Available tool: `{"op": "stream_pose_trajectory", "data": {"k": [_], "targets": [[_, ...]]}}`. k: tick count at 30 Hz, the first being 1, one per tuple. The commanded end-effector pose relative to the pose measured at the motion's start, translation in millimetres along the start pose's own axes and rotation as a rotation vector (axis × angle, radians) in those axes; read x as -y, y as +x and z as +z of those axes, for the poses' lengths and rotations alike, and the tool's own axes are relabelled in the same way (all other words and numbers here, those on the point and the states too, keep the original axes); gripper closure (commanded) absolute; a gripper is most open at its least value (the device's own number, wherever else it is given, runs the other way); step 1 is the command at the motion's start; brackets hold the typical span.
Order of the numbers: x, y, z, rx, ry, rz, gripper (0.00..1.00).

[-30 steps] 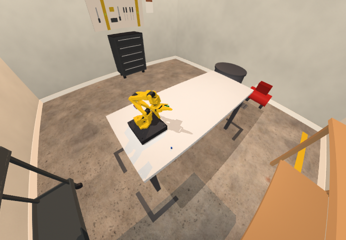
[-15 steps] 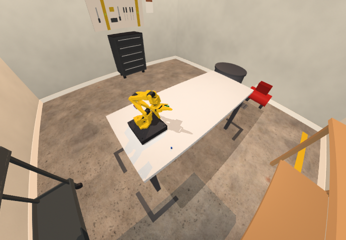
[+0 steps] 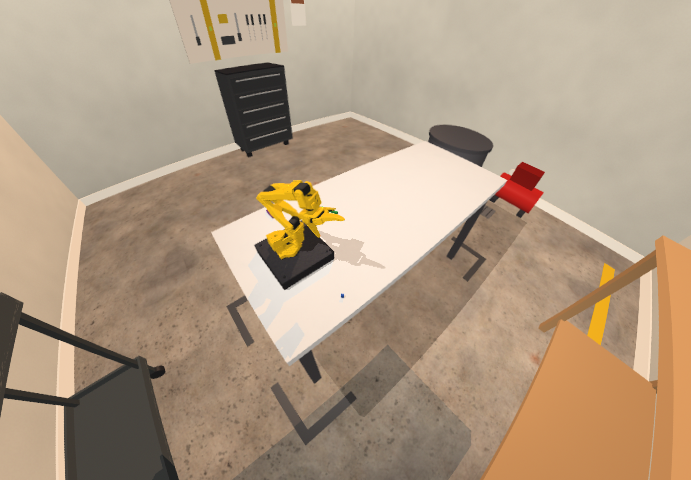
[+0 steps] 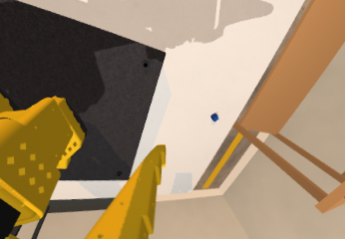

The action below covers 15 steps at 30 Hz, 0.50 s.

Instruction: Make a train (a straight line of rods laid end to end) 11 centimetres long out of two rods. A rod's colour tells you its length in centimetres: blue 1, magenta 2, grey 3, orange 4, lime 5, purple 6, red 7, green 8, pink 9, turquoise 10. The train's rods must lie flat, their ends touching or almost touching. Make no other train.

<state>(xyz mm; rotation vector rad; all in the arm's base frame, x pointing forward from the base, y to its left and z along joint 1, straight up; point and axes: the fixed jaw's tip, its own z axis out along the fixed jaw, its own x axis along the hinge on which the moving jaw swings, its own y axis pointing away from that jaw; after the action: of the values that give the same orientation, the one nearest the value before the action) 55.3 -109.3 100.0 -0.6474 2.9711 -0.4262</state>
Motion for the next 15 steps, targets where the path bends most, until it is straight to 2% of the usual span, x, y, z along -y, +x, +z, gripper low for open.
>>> {"op": "stream_pose_trajectory", "data": {"k": [1,8,15], "targets": [[1.8,-0.7,0.9,0.003,0.001,-0.025,0.01],[2.9,-3.1,1.1,0.009,-0.003,-0.080,0.02],[5.9,-9.5,1.9,0.024,-0.012,-0.223,0.04]]}}
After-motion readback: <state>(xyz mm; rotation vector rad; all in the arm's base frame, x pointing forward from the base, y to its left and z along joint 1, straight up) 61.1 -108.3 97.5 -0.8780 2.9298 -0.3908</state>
